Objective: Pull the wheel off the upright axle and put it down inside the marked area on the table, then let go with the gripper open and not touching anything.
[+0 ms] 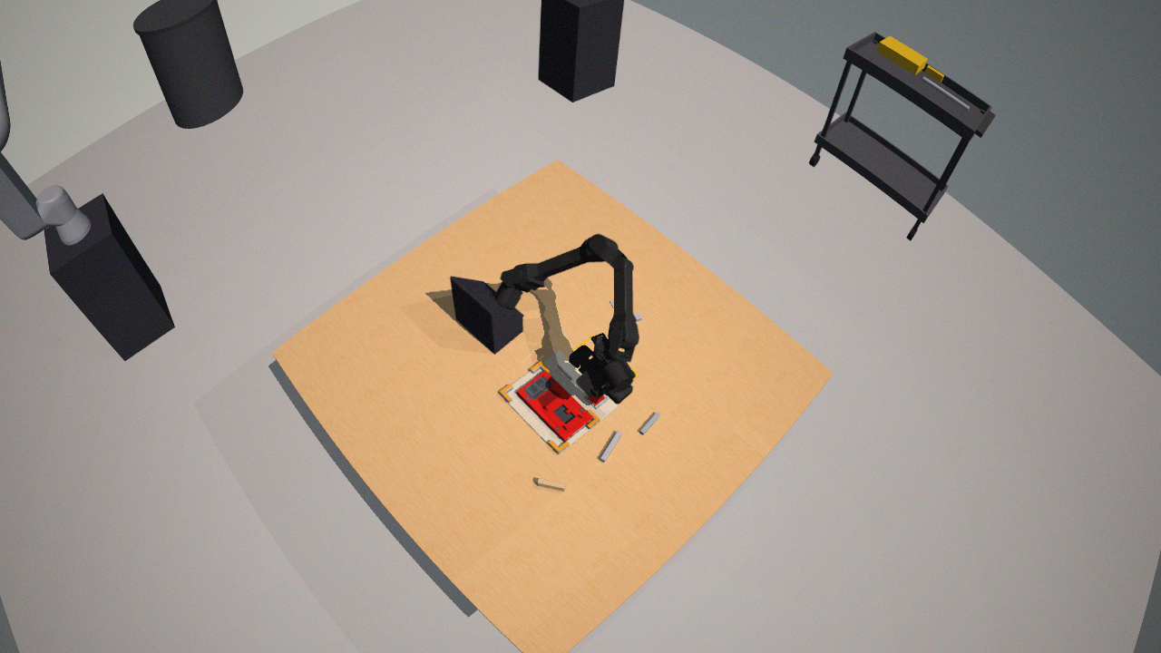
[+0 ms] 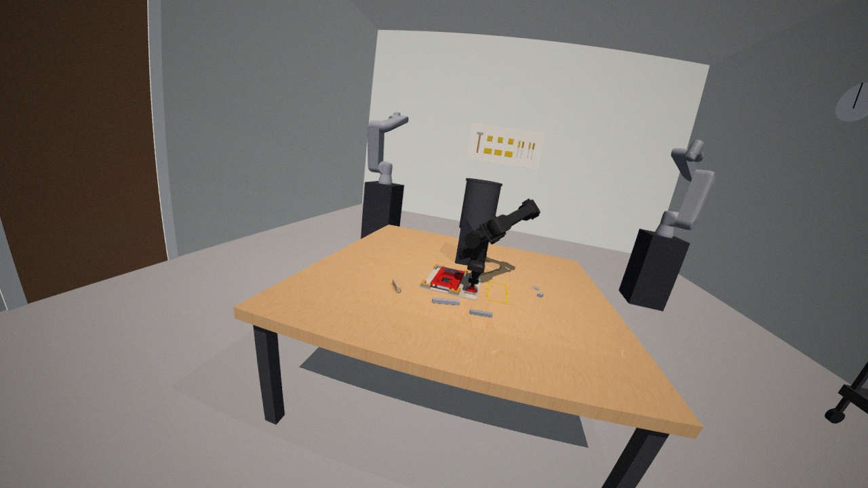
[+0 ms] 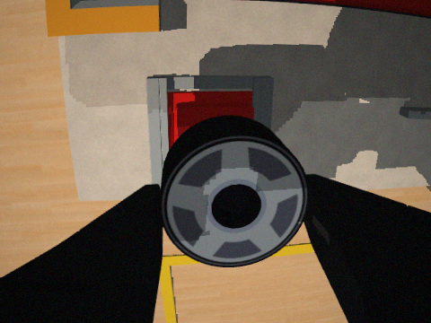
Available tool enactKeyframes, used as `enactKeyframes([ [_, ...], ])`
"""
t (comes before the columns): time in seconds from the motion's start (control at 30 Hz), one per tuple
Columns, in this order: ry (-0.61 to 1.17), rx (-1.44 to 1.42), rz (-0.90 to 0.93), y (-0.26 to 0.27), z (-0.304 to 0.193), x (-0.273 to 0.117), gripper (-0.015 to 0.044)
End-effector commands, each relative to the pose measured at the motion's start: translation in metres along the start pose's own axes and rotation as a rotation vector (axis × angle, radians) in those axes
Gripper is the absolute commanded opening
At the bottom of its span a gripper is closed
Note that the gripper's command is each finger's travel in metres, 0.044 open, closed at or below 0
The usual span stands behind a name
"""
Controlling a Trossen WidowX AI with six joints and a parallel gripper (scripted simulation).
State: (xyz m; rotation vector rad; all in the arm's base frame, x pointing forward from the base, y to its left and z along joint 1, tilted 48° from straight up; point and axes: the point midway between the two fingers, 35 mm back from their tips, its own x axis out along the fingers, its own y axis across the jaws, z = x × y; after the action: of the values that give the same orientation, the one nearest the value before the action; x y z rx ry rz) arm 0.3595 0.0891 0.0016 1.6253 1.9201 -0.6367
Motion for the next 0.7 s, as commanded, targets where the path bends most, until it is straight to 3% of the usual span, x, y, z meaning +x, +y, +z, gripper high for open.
enactKeyframes([
  [0.0, -0.003, 0.003, 0.006, -0.0001, 0.0012, -0.0052, 0.0],
  [0.67, -0.003, 0.003, 0.008, -0.0003, 0.0011, -0.0118, 0.0],
])
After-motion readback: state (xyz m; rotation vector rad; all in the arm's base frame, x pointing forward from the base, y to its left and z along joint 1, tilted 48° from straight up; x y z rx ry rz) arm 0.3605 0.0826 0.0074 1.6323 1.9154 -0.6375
